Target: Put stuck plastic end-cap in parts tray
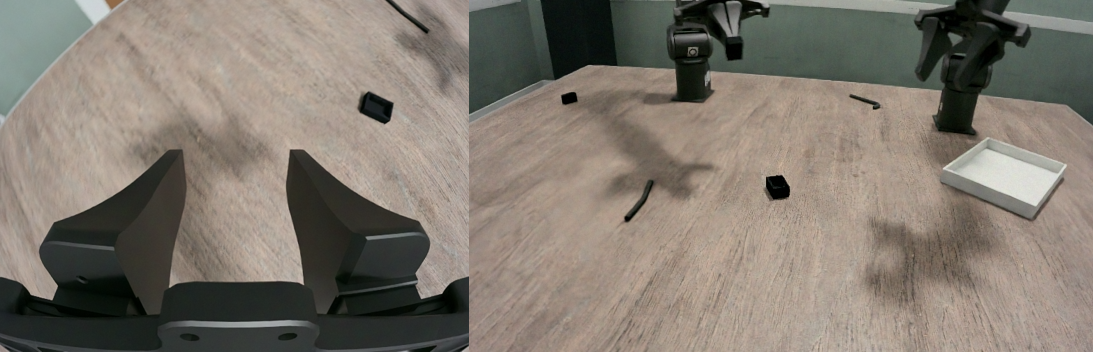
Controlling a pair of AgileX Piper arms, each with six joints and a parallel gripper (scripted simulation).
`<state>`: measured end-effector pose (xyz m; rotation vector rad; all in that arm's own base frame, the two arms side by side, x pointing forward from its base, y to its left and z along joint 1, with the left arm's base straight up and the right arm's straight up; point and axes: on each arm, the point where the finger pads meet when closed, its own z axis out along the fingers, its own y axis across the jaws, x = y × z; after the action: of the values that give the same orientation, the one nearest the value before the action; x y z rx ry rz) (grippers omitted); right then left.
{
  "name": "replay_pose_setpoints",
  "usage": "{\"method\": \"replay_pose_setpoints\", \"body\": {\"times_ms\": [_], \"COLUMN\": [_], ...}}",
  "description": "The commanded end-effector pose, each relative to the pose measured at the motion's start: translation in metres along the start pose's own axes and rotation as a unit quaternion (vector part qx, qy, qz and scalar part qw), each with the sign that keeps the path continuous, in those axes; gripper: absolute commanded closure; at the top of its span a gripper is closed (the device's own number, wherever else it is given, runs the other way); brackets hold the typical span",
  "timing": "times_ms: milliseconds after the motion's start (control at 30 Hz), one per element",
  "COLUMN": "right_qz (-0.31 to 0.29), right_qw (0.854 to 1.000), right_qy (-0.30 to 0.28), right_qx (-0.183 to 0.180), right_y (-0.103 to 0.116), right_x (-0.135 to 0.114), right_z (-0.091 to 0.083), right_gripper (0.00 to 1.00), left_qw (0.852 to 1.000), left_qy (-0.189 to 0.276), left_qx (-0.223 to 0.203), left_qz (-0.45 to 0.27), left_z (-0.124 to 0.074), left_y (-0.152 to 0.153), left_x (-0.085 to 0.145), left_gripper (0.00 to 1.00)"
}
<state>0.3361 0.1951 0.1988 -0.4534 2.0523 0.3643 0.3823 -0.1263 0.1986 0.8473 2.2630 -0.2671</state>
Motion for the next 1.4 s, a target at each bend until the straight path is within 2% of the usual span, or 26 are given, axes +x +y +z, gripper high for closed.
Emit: {"method": "replay_pose_setpoints", "body": {"times_ms": [0,133,367,500,533,600,867,933,1100,1367], "right_qz": [0.009,0.030,0.041,0.081,0.070,0.070,0.112,0.112,0.156,0.207], "right_qw": [1.000,0.999,0.997,0.991,0.993,0.993,0.984,0.984,0.971,0.953], "right_qy": [-0.006,-0.018,-0.023,-0.050,-0.045,-0.042,-0.072,-0.072,-0.106,-0.156], "right_qx": [-0.013,-0.041,-0.056,-0.096,-0.084,-0.085,-0.119,-0.119,-0.145,-0.158], "right_y": [0.007,0.022,0.030,0.052,0.045,0.046,0.064,0.064,0.077,0.081], "right_x": [0.000,0.002,0.004,0.004,0.002,0.004,0.003,0.003,0.001,-0.001], "right_z": [0.002,0.006,0.008,0.012,0.010,0.011,0.013,0.013,0.012,0.009], "right_gripper": [1.00,1.00,1.00,1.00,1.00,1.00,1.00,1.00,1.00,1.00], "left_qw": [1.000,0.999,0.997,0.991,0.993,0.993,0.983,0.983,0.968,0.942], "left_qy": [0.004,0.013,0.017,0.028,0.027,0.026,0.033,0.033,0.035,0.029], "left_qx": [-0.010,-0.029,-0.042,-0.078,-0.065,-0.067,-0.106,-0.106,-0.150,-0.205], "left_qz": [-0.012,-0.040,-0.058,-0.109,-0.092,-0.093,-0.145,-0.145,-0.200,-0.265], "left_z": [-0.005,-0.015,-0.022,-0.039,-0.032,-0.034,-0.051,-0.051,-0.070,-0.091], "left_y": [0.003,0.007,0.009,0.015,0.014,0.014,0.020,0.020,0.025,0.030], "left_x": [0.005,0.018,0.026,0.050,0.042,0.043,0.068,0.068,0.094,0.127], "left_gripper": [0.35,0.35,0.35,0.35,0.35,0.35,0.35,0.35,0.35,0.35]}}
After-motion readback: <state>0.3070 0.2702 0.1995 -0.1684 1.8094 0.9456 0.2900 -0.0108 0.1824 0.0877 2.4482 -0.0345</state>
